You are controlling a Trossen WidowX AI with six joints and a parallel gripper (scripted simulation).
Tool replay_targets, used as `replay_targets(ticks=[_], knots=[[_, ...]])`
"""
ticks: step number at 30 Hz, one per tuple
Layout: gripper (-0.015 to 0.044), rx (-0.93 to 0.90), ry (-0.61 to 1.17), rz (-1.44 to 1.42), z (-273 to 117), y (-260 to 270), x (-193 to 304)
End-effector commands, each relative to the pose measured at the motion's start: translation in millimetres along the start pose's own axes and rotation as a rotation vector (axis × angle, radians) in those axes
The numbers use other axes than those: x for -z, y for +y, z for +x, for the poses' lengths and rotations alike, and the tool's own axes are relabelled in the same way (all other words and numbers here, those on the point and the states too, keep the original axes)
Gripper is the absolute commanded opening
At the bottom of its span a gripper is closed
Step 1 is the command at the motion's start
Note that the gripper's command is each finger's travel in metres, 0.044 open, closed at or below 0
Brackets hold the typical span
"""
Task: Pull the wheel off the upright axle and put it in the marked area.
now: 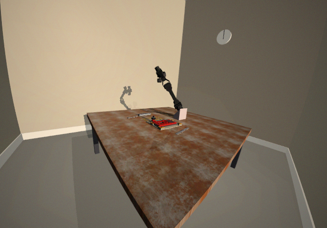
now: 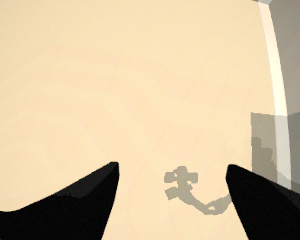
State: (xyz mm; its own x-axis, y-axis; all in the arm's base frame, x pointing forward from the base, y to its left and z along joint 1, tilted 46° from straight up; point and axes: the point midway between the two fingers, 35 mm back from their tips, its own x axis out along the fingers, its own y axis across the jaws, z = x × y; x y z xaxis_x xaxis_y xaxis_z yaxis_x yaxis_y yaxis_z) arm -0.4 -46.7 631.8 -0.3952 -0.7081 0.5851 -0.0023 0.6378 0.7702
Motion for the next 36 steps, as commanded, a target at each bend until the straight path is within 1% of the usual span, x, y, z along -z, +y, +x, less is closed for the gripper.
replay_targets(ticks=[1, 6, 10, 15, 20, 28, 36], knots=[[0.0300, 0.103, 0.019, -0.018, 20.8, -26.1, -15.9], [0.0300, 0.244, 0.058, -0.014, 47.9, -65.0, -24.7], [0.0300, 0.359, 0.109, -0.030, 64.8, -100.6, -22.2], [0.0300, 0.502, 0.193, -0.070, 78.9, -148.4, -8.5], [0.0300, 0.641, 0.297, -0.129, 83.5, -197.6, 15.2], [0.0300, 0.836, 0.508, -0.262, 66.7, -270.9, 68.7], [0.0300, 0.970, 0.772, -0.430, 20.4, -327.3, 130.7]])
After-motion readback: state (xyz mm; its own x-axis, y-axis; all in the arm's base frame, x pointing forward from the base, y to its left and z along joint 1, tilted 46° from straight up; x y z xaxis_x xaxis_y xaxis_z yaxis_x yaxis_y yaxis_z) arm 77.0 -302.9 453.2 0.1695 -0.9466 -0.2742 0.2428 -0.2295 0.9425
